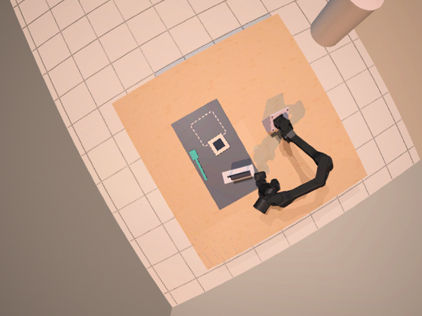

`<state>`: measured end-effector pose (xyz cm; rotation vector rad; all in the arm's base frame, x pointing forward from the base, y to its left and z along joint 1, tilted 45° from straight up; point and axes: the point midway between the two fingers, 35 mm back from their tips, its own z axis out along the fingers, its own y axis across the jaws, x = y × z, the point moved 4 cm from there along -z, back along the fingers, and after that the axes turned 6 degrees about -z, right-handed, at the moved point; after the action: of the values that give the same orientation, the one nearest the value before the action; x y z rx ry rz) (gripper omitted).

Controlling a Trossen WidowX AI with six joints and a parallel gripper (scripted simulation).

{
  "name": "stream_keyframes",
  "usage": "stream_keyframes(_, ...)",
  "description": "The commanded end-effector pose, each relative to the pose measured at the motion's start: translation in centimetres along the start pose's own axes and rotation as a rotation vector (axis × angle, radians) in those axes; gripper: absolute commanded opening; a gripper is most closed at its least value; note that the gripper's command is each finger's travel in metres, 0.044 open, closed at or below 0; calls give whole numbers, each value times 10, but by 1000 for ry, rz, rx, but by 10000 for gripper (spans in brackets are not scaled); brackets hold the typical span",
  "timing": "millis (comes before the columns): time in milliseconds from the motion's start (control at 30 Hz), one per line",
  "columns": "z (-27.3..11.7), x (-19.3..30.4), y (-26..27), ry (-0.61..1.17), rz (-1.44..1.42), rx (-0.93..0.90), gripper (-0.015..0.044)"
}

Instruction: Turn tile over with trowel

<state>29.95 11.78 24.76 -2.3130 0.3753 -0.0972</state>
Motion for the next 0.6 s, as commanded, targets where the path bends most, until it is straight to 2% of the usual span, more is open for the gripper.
stream_keyframes(0,0,0,0,0,0,0,100)
stream_keyframes(100,0,0,0,0,0,0,100)
stream_keyframes(233,0,0,0,0,0,0,0)
stream_keyframes(567,0,0,0,0,0,0,0)
